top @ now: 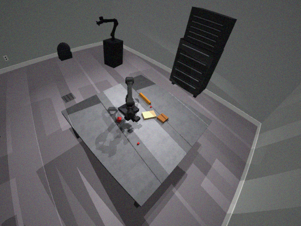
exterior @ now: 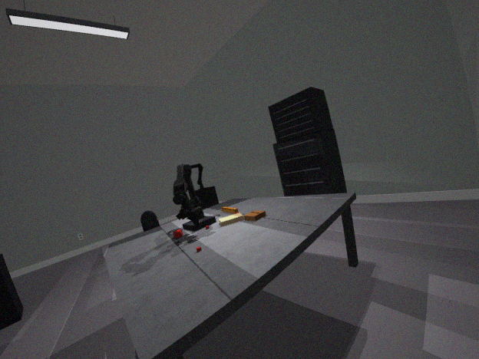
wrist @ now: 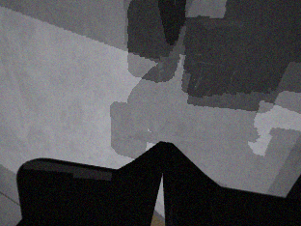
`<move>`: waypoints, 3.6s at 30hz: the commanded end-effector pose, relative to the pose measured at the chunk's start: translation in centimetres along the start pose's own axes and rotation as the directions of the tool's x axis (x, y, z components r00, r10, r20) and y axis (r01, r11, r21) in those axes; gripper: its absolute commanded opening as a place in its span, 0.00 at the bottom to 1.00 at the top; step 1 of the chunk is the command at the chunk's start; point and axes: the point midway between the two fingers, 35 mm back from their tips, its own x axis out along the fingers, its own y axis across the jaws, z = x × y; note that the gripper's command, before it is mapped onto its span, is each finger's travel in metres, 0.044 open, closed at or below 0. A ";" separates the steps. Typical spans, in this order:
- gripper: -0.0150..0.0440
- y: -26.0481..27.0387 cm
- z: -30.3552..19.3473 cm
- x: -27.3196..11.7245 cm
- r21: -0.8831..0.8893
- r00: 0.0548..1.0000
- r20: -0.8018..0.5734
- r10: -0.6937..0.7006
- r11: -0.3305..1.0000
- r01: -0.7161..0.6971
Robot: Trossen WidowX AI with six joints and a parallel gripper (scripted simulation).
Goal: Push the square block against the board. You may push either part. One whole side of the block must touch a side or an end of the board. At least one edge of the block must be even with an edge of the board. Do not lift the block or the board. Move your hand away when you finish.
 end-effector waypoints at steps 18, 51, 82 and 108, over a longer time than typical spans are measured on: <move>0.25 5.4 -6.6 1.5 -0.649 0.996 -0.016 -0.084 0.759 0.054; 0.25 9.1 -20.3 3.5 -0.981 0.984 0.017 -0.178 -0.194 -0.018; 0.25 7.7 -32.2 4.7 -0.482 0.973 0.092 -0.213 -0.864 -0.144; 0.25 5.9 -30.0 9.6 -0.484 0.972 0.094 -0.214 -0.863 -0.143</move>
